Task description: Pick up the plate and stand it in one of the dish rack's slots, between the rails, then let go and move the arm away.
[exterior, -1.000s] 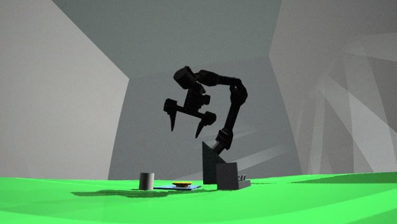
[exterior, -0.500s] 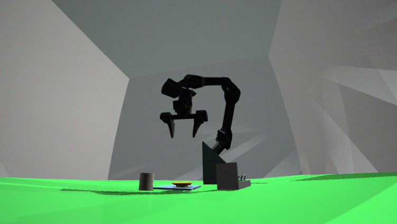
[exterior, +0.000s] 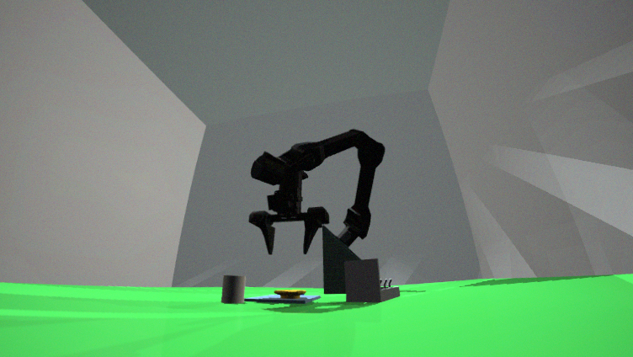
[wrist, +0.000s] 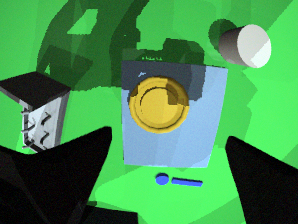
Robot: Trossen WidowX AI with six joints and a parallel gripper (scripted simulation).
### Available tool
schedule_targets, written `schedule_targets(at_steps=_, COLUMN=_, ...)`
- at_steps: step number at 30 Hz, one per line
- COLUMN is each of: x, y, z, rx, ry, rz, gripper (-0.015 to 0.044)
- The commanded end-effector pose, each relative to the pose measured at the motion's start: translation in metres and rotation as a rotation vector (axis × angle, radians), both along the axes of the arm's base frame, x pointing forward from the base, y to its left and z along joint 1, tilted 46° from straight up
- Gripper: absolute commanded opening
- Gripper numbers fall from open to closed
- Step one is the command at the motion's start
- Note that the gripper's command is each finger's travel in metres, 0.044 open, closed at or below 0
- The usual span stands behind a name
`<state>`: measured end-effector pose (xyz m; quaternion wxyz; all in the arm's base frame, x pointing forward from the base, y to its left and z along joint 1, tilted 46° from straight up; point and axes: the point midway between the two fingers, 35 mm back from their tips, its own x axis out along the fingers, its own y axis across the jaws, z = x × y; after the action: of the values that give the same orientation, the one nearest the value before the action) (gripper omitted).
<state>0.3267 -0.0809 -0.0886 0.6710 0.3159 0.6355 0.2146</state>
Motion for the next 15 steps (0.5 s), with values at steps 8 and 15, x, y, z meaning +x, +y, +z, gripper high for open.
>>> schedule_targets(at_steps=8, x=-0.0029, y=0.0276, z=-0.0208, rx=0.017, ry=0.015, rz=-0.004, gripper=0.0400)
schedule_targets(at_steps=15, x=-0.0010, y=0.0354, z=-0.0287, rx=0.017, ry=0.015, rz=-0.004, gripper=0.0400)
